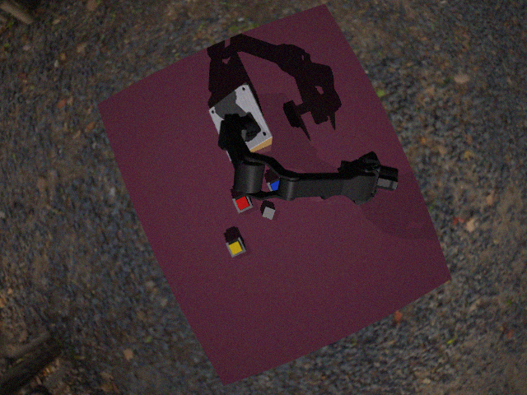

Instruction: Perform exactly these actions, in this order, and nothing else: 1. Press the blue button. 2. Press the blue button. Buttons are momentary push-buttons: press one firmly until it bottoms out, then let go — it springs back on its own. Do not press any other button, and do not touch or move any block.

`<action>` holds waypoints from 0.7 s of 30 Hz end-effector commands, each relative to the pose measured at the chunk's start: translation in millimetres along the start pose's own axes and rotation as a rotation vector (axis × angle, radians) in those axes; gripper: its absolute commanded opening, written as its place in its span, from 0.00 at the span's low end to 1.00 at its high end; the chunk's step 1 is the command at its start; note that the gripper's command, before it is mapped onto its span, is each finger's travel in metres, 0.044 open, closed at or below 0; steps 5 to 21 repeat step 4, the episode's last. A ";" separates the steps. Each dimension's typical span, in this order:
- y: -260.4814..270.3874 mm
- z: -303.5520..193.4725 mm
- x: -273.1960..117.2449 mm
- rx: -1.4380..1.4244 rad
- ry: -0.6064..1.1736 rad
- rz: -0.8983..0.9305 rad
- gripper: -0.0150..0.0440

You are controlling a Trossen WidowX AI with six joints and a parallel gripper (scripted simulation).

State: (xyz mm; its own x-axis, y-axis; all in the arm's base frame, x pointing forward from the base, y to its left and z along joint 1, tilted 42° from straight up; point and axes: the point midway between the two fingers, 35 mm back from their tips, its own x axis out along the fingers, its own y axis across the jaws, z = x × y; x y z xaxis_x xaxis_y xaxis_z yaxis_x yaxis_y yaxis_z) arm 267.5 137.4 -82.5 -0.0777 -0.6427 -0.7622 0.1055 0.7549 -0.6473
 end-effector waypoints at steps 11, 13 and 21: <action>16.5 -2.1 -0.9 0.008 0.008 -0.007 0.93; 16.5 -2.1 -0.9 0.008 0.008 -0.007 0.93; 16.5 -2.1 -0.9 0.008 0.008 -0.007 0.93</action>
